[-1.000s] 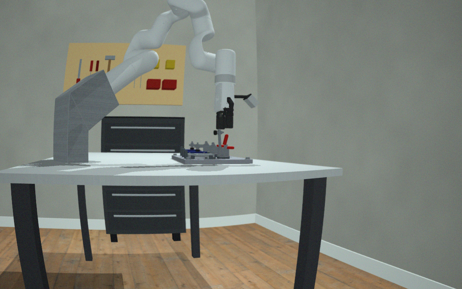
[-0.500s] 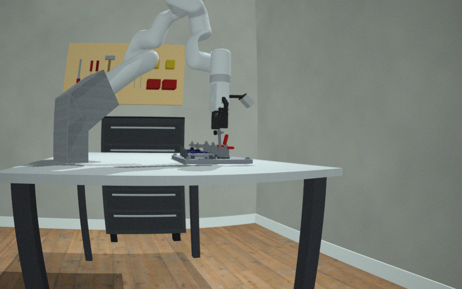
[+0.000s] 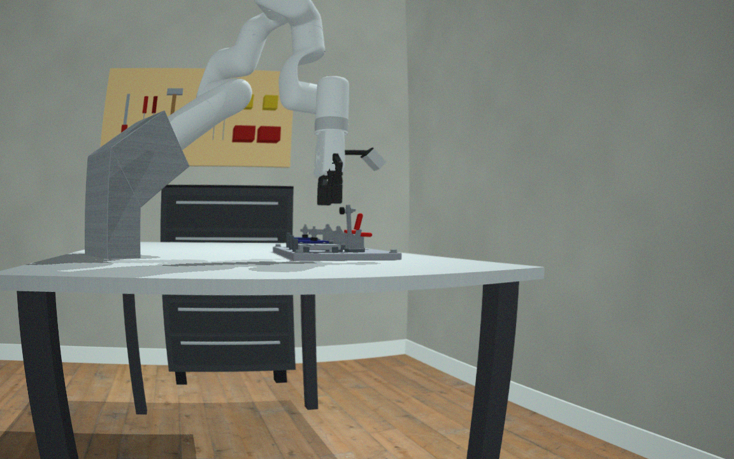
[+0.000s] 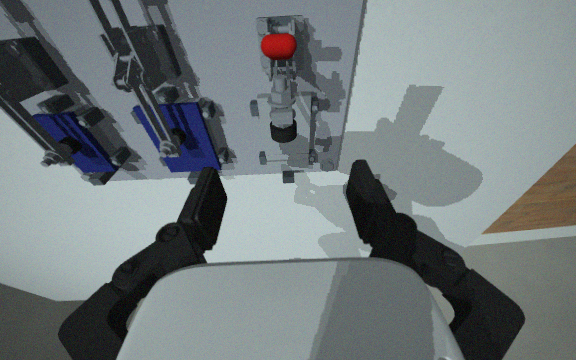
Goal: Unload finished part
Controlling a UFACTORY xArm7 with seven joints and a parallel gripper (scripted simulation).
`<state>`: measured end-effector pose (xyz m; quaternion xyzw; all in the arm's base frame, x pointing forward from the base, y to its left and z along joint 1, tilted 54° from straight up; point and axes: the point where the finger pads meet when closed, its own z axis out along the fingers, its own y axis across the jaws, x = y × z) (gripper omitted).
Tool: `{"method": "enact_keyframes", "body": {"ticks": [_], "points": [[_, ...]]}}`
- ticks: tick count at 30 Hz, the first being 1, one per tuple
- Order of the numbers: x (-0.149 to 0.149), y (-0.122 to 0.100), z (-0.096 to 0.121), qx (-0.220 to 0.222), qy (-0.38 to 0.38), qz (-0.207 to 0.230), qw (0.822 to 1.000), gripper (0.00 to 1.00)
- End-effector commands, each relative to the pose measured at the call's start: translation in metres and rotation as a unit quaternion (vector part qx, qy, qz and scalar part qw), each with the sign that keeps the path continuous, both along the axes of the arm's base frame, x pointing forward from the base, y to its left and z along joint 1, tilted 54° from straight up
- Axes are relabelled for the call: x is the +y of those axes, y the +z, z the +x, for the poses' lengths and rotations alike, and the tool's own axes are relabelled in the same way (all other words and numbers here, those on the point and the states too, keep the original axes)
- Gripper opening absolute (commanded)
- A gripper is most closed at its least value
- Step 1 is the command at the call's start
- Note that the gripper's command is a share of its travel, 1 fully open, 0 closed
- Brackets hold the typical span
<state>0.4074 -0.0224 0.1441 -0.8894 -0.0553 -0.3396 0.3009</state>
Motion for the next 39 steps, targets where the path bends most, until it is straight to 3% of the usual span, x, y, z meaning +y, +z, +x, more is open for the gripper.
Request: {"method": "enact_keyframes", "body": {"ticks": [1, 20, 39], "points": [[0.0, -0.009, -0.012, -0.001, -0.002, 0.0, 1.0, 1.0], [0.002, -0.016, -0.018, -0.001, -0.002, 0.0, 1.0, 1.0], [0.026, -0.041, 0.006, -0.001, -0.002, 0.0, 1.0, 1.0]]}}
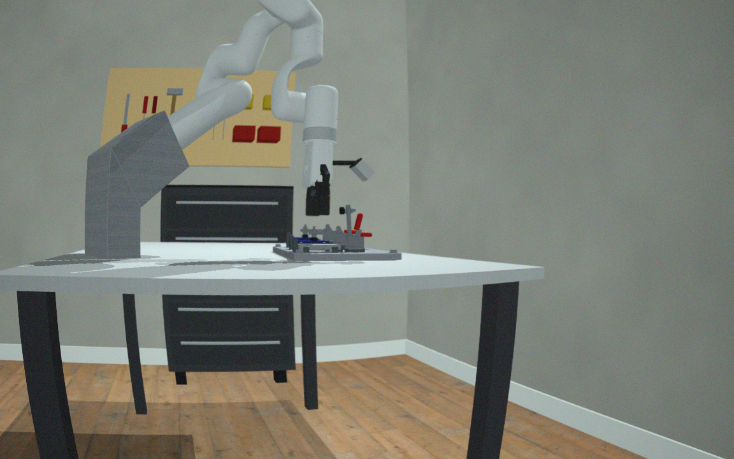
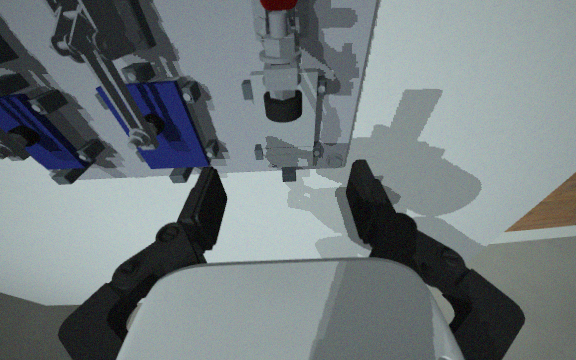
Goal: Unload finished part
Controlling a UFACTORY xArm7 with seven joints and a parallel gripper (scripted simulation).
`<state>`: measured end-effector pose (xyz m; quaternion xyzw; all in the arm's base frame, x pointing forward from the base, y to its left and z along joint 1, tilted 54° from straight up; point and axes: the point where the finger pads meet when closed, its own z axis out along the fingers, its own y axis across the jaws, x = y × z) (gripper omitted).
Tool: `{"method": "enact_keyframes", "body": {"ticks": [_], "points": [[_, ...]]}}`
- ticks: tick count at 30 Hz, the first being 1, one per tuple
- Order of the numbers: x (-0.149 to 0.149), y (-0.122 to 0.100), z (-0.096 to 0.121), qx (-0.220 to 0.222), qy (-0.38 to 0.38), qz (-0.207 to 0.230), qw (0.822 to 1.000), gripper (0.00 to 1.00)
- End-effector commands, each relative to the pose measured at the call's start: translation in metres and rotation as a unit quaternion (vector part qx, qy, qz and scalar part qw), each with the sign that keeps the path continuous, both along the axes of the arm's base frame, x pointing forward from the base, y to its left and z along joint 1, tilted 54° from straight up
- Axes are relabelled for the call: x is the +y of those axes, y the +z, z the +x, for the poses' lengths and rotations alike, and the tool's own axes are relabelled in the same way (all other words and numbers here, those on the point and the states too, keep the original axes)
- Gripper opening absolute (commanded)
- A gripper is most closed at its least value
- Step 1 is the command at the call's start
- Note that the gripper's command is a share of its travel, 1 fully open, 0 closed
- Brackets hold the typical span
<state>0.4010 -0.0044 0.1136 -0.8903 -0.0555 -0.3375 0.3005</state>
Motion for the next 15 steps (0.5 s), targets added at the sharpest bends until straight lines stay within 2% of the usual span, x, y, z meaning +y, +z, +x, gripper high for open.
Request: {"method": "enact_keyframes", "body": {"ticks": [1, 15], "points": [[0.0097, -0.0117, 0.0135, -0.003, -0.003, 0.001, 1.0, 1.0], [0.0175, -0.0197, 0.0214, -0.003, -0.003, 0.001, 1.0, 1.0]]}}
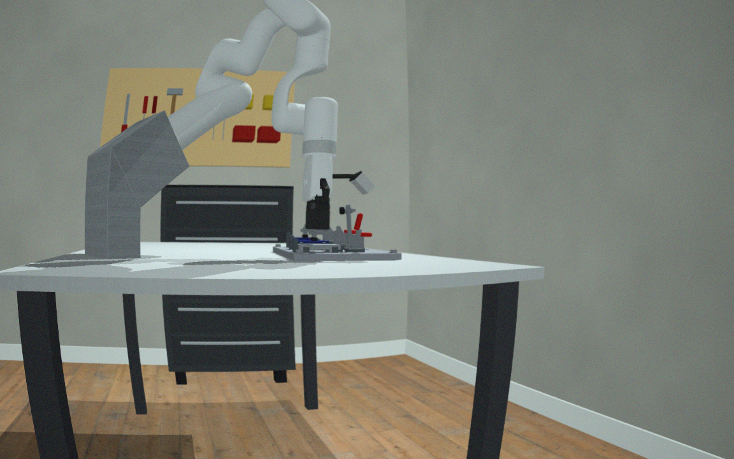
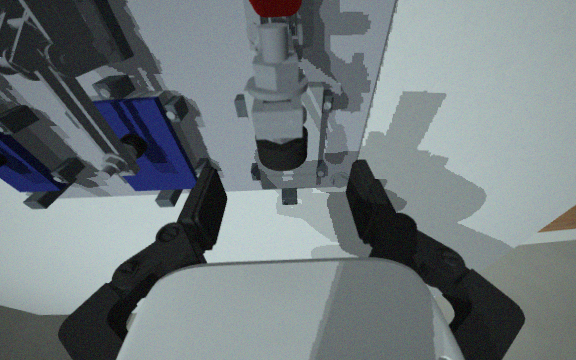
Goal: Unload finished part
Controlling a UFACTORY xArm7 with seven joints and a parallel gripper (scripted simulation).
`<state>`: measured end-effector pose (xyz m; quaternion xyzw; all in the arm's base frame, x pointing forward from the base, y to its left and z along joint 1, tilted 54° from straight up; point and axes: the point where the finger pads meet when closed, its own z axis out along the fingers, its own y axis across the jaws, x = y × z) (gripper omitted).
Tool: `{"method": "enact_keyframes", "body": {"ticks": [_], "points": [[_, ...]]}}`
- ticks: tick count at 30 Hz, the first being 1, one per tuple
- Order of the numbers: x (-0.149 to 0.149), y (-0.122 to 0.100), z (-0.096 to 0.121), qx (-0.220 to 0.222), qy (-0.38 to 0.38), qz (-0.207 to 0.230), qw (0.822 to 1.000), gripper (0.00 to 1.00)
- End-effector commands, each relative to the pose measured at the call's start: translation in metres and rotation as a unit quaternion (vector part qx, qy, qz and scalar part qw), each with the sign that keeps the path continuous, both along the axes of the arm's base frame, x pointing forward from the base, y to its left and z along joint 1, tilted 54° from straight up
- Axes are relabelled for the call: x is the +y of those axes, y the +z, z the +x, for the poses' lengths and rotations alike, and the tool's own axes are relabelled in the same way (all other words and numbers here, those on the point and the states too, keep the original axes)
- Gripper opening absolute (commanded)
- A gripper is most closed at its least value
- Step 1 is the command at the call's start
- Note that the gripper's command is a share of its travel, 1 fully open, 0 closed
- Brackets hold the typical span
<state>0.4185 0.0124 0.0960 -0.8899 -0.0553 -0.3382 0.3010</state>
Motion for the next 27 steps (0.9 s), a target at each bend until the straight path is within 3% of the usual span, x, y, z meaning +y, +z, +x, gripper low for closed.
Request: {"method": "enact_keyframes", "body": {"ticks": [1, 27], "points": [[0.0008, -0.0021, 0.0039, -0.003, -0.002, 0.0, 1.0, 1.0], [0.0028, -0.0043, 0.0062, -0.003, -0.002, 0.0, 1.0, 1.0]]}}
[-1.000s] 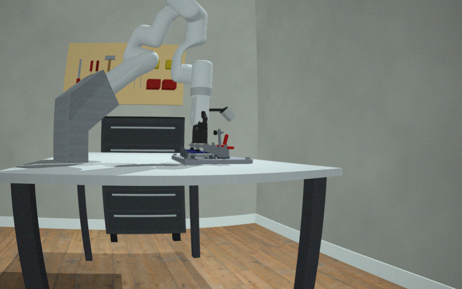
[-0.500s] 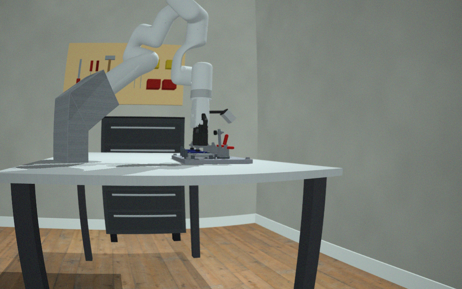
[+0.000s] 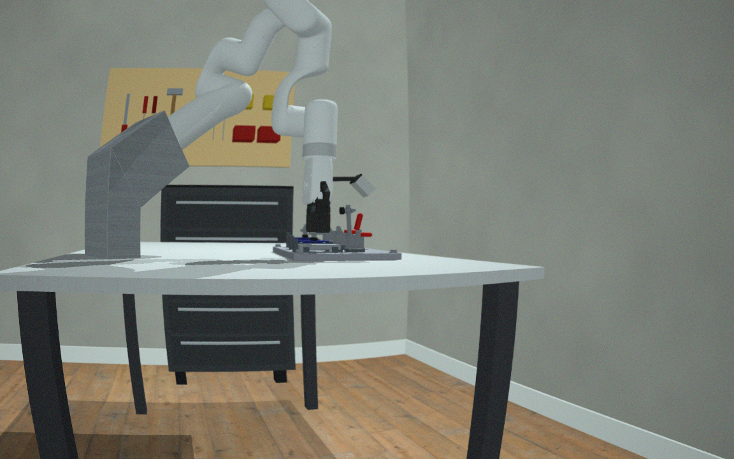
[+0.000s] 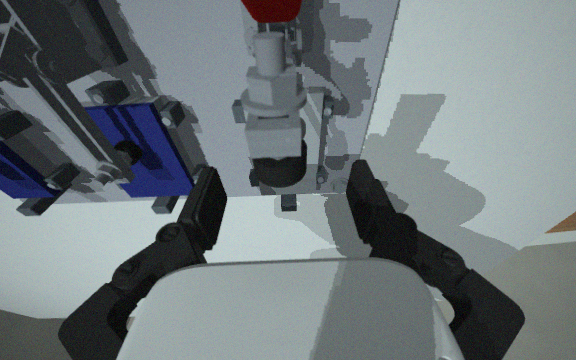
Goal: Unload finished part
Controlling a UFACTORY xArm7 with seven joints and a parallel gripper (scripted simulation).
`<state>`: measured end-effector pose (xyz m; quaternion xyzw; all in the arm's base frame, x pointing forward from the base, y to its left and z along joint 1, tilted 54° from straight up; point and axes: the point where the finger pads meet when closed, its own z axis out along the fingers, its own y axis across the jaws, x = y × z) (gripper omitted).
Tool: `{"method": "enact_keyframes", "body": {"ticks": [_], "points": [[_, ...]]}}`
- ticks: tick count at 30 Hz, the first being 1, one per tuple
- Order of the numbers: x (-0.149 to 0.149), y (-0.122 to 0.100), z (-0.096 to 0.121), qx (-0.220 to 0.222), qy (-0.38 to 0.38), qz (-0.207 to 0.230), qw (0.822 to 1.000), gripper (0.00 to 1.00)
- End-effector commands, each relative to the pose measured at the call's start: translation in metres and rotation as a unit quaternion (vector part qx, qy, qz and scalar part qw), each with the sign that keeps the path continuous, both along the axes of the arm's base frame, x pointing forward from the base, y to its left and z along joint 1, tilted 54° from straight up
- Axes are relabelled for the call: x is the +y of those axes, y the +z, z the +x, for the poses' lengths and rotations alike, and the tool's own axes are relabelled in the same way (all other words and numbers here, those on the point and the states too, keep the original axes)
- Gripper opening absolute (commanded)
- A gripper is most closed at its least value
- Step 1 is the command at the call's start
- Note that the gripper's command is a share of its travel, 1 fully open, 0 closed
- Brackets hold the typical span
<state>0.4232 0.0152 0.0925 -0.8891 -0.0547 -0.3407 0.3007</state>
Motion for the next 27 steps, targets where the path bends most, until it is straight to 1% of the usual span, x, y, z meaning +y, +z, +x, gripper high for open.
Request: {"method": "enact_keyframes", "body": {"ticks": [1, 27], "points": [[0.0, -0.001, 0.002, 0.0, -0.001, 0.0, 1.0, 1.0], [0.012, -0.014, 0.015, 0.0, -0.001, 0.0, 1.0, 1.0]]}}
